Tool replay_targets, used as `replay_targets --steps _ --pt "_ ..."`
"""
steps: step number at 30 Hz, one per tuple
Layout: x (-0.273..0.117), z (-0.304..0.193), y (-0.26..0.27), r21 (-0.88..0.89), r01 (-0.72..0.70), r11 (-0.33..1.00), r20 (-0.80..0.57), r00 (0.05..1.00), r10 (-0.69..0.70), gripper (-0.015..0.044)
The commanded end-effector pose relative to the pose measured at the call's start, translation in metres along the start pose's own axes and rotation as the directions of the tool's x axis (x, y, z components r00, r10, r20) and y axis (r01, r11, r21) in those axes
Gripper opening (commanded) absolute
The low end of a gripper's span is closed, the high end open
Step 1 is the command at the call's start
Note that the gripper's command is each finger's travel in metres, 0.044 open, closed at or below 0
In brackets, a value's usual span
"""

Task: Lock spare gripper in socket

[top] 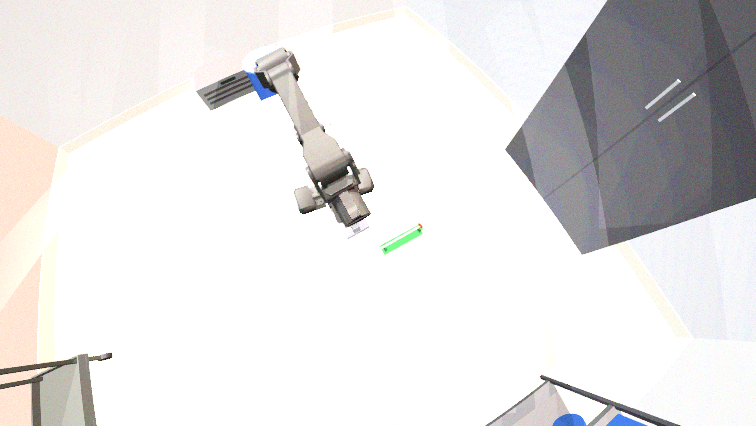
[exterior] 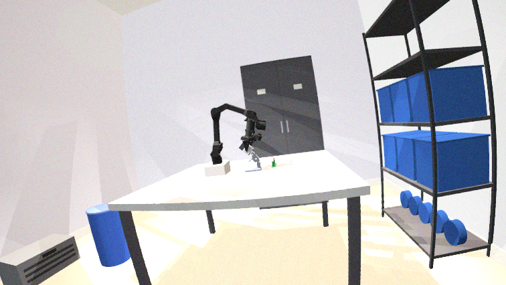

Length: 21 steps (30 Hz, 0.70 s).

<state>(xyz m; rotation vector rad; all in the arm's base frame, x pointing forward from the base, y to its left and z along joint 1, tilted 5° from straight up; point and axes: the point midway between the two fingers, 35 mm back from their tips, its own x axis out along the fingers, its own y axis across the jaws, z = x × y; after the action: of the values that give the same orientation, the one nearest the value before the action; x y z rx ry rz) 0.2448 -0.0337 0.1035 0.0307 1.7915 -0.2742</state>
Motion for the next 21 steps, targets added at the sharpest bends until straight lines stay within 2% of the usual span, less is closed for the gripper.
replay_targets --steps 1,11,21 --pt "-0.006 -0.005 0.004 -0.038 -0.014 0.999 -0.028 1.000 0.013 0.0000" --pt "-0.017 -0.029 0.012 -0.142 -0.049 0.989 -0.148 0.989 0.028 0.0000" --pt "-0.010 -0.020 0.016 -0.153 -0.054 0.987 -0.152 0.988 0.030 0.0000"
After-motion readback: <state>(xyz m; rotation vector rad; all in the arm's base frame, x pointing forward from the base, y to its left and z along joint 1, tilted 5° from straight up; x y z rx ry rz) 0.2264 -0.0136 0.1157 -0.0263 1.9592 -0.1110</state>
